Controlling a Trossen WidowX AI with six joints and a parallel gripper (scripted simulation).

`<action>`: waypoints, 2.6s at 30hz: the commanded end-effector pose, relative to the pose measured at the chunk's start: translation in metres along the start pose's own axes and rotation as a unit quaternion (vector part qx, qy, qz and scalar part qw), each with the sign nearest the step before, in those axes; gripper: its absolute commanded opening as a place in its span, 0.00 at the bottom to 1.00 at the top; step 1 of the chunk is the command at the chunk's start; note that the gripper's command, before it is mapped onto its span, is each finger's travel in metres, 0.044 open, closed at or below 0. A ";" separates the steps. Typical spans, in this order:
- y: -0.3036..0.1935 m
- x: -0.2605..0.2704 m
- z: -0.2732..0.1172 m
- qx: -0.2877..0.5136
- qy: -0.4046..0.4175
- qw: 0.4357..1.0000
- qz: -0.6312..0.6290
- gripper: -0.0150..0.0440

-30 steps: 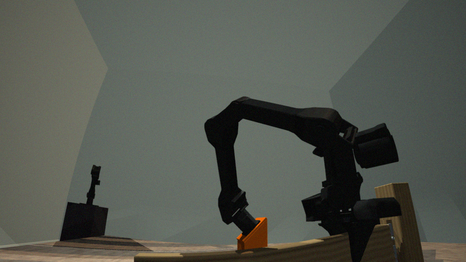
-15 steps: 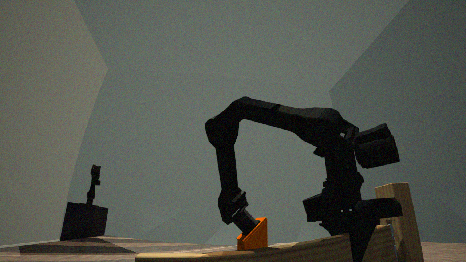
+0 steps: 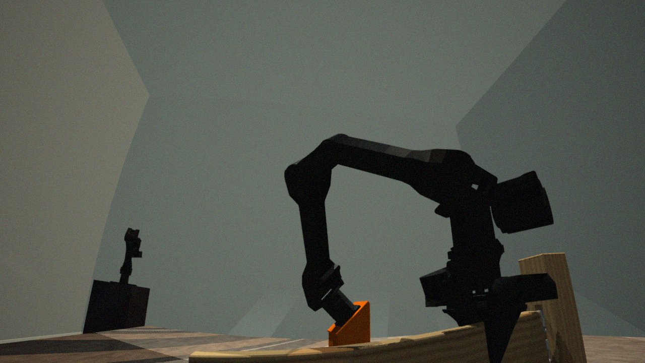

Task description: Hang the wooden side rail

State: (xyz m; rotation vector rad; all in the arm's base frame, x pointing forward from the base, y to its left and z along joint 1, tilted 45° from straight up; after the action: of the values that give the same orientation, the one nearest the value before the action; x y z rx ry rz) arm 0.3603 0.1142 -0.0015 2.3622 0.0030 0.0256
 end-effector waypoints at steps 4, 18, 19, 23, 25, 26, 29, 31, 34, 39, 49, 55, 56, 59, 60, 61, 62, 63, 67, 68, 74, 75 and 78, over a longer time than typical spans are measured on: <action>-0.003 0.001 -0.004 0.002 0.005 1.000 -0.001 0.25; -0.005 0.000 -0.004 0.002 0.005 1.000 -0.001 0.25; -0.005 0.000 -0.004 0.002 0.005 1.000 -0.001 0.25; -0.005 0.000 -0.004 0.002 0.005 1.000 -0.001 0.25; -0.006 0.001 -0.004 0.002 0.005 1.000 -0.001 0.25; -0.006 0.001 -0.004 0.002 0.005 1.000 -0.001 0.25; -0.006 0.001 -0.004 0.002 0.005 1.000 -0.001 0.25; -0.006 0.001 -0.004 0.002 0.005 1.000 -0.001 0.25; -0.007 0.001 -0.004 0.002 0.005 1.000 -0.001 0.25; -0.007 0.001 -0.005 0.002 0.005 1.000 -0.001 0.25; -0.008 0.000 -0.004 0.002 0.005 1.000 -0.001 0.25; -0.009 0.001 -0.004 0.002 0.005 1.000 -0.001 0.25; -0.009 0.001 -0.004 0.002 0.005 1.000 -0.001 0.25; -0.009 0.001 -0.004 0.002 0.005 1.000 -0.001 0.25; -0.009 0.001 -0.004 0.002 0.005 1.000 -0.001 0.25; -0.009 0.001 -0.004 0.002 0.005 1.000 -0.001 0.25; -0.009 0.001 -0.004 0.002 0.005 1.000 -0.001 0.25; -0.010 0.001 -0.004 0.002 0.005 1.000 -0.001 0.25; -0.010 0.000 -0.005 0.002 0.005 1.000 -0.001 0.25; -0.010 0.000 -0.005 0.002 0.005 1.000 -0.001 0.25; -0.011 0.000 -0.004 0.002 0.005 1.000 -0.001 0.25; -0.011 0.000 -0.004 0.002 0.005 1.000 -0.001 0.25; -0.011 0.001 -0.004 0.002 0.005 1.000 -0.001 0.25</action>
State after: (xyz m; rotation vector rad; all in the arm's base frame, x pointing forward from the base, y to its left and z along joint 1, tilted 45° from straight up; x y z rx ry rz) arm 0.3605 0.1202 -0.0071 2.3627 0.0030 0.0258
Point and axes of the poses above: the point midway between the two fingers, 35 mm back from their tips, its own z axis out along the fingers, its own x axis across the jaws, y = z × x, the point moved 9 cm from there along -z, back along the fingers, and after that the axes turned 1 degree about z, right-handed, at the moved point
